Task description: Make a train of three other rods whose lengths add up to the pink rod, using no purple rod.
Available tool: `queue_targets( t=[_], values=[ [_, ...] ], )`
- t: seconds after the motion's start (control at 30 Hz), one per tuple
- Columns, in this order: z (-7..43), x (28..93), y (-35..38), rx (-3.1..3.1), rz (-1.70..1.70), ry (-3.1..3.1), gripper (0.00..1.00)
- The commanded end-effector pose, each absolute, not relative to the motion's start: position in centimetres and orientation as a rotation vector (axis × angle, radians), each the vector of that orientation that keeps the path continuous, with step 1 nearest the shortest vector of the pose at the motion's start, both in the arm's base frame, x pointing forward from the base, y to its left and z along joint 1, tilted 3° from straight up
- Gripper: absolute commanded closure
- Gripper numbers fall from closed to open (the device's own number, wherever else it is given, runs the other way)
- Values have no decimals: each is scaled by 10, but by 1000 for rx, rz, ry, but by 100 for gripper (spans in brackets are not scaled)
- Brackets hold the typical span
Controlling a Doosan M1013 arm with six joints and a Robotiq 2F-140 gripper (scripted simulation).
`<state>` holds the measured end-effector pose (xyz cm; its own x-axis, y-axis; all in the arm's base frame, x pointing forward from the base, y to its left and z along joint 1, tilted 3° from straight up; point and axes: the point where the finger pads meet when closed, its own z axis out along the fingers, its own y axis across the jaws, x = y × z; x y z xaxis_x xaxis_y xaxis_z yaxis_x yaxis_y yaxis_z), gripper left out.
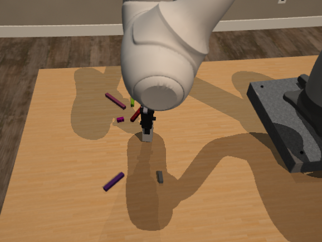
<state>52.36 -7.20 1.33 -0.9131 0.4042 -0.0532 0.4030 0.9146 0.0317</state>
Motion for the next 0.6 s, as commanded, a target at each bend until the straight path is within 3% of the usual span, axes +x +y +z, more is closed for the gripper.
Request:
queue_targets(
  t=[0.0,0.43,0.57],
  values=[
    [8,519,-70,637,34,3026,97],
    [8,519,-70,637,34,3026,97],
    [8,519,-70,637,34,3026,92]
  ],
)
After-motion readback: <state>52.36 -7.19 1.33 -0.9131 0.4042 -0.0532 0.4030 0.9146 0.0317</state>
